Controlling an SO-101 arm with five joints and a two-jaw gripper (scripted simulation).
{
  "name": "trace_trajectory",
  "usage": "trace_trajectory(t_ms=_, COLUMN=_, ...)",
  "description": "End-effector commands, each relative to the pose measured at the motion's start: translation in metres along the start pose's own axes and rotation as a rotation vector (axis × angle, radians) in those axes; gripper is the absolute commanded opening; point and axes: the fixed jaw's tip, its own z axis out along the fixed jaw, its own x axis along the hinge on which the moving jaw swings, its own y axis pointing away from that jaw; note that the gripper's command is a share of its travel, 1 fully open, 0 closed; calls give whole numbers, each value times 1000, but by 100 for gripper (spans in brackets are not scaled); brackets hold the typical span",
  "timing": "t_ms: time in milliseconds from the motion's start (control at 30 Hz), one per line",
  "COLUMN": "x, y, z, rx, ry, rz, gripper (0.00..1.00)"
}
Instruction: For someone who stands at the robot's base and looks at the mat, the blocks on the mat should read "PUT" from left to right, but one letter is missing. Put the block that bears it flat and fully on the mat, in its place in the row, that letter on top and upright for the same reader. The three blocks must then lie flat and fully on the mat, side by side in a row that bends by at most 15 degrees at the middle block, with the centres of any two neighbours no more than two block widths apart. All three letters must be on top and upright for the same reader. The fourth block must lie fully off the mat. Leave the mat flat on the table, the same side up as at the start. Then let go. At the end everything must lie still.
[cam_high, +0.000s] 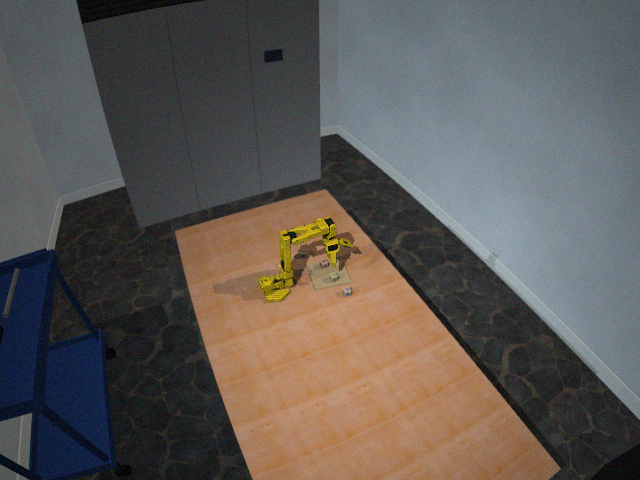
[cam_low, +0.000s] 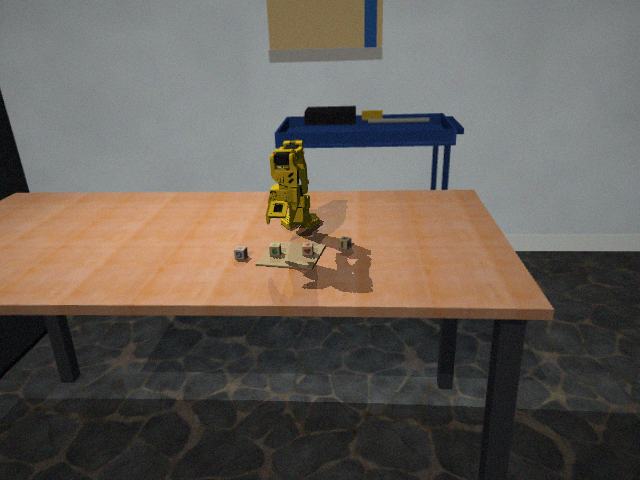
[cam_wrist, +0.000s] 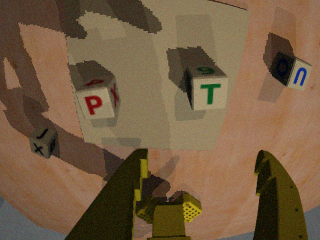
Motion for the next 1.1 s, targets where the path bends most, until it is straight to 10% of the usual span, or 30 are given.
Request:
trace_trajectory(t_ms=0, x=-5, y=-14, z=-9, rx=-3, ry=-55, rz=75, gripper=32)
trace_trajectory(t_ms=700, x=-6, y=-16, z=-9, rx=-3, ry=-57, rz=82, gripper=32)
trace_trajectory(t_ms=1067, x=-35, y=-96, z=-5, rx=16, ry=-120, rz=403, gripper=32)
